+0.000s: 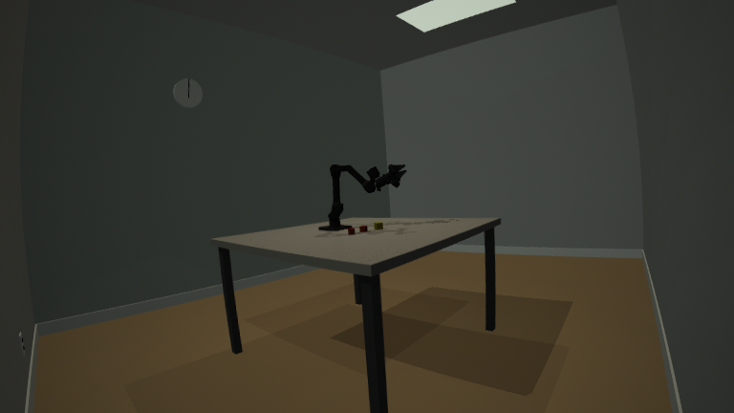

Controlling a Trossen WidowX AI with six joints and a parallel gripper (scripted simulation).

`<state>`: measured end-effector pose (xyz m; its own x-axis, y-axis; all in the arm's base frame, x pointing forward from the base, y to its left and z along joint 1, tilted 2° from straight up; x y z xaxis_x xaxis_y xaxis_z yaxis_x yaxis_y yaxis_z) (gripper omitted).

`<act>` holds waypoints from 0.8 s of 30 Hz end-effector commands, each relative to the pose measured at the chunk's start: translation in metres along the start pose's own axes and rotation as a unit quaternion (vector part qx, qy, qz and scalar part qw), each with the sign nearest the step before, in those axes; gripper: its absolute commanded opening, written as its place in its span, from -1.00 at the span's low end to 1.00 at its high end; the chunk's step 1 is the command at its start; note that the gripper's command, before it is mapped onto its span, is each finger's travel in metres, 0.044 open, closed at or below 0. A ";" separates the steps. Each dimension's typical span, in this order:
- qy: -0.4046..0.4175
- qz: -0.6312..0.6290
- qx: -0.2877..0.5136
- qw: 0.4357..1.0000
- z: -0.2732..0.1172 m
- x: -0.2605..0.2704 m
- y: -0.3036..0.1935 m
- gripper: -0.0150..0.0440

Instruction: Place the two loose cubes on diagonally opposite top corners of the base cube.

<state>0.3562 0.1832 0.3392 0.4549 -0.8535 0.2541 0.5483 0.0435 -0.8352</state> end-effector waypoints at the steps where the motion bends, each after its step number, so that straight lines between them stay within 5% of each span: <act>1: 0.001 -0.003 -0.004 1.000 0.000 0.001 0.001 0.78; 5: 0.009 -0.055 -0.079 0.995 0.002 0.018 0.025 0.42; 24: -0.082 -0.265 -0.485 0.829 -0.073 0.105 0.120 0.41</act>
<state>0.4228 0.0808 0.2414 0.4085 -0.6043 0.6840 -0.0121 -0.7529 -0.6580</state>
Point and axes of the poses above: the point midway between the two fingers, 35 mm back from their tips, its own z axis out along the fingers, its own x axis across the jaws, y = z × x, the point moved 3 cm from there along -z, back along the fingers, and after that the axes turned 10 degrees about z, right-handed, at the moved point
